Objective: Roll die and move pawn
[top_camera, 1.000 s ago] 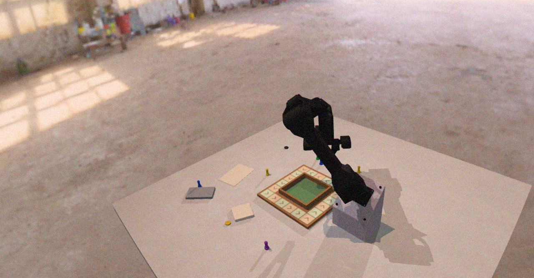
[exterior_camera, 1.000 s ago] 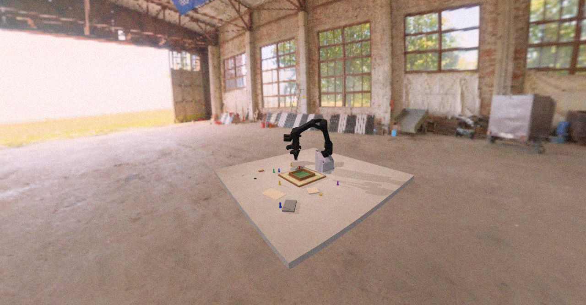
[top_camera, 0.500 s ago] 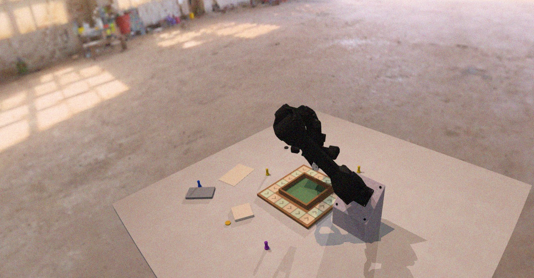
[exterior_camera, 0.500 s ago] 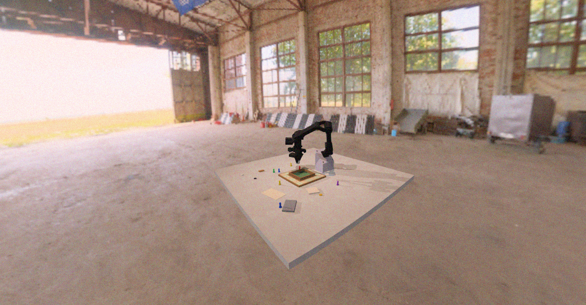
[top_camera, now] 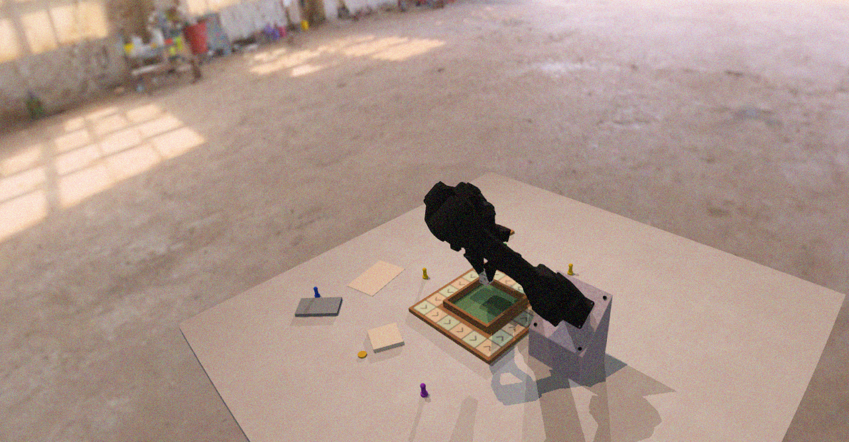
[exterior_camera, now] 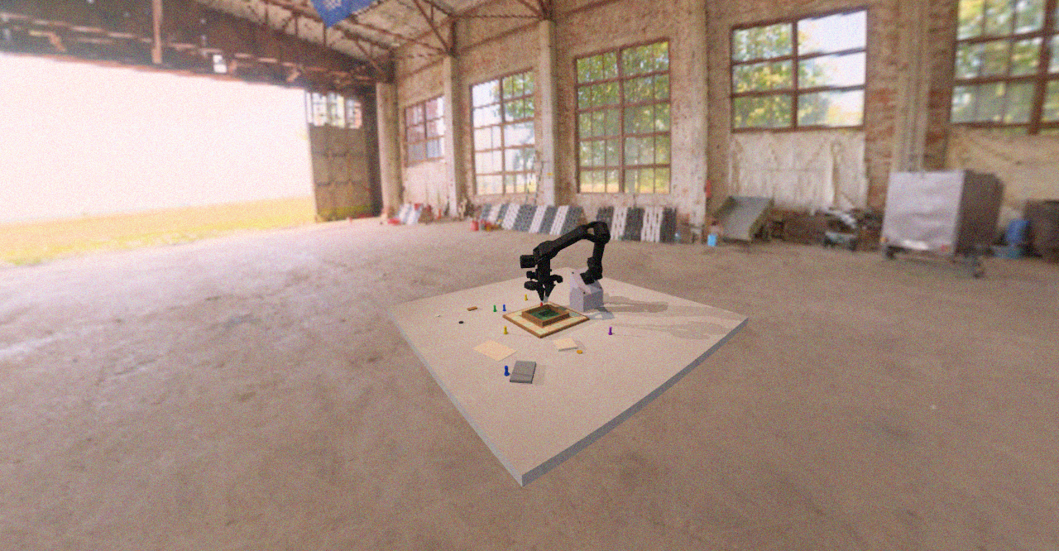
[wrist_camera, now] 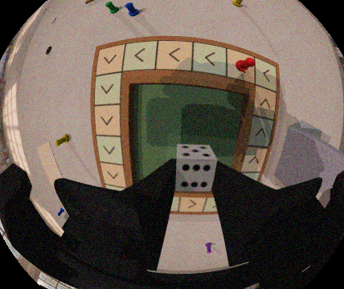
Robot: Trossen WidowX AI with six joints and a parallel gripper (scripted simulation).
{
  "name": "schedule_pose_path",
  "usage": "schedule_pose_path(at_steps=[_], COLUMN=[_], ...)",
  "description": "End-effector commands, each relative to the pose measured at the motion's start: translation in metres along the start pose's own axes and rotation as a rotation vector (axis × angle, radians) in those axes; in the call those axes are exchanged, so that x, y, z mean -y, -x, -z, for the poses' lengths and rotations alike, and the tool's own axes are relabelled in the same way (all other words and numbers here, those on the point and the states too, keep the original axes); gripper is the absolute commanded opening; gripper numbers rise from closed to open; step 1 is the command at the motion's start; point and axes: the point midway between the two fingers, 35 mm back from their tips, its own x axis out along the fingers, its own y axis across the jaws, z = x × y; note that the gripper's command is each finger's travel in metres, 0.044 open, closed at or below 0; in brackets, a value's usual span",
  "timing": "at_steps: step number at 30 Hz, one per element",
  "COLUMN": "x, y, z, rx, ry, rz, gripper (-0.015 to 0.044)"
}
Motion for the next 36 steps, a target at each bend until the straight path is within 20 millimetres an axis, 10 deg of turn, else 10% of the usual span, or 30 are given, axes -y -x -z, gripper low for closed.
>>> schedule_pose_path(at_steps=[1, 36], x=[0.000, 0.011], y=[-0.002, -0.014], z=[0.007, 0.003], rx=[-0.006, 0.841], ry=[-0.046, -0.045], rz=[-0.002, 0.019], gripper=[0.0000, 0.0000])
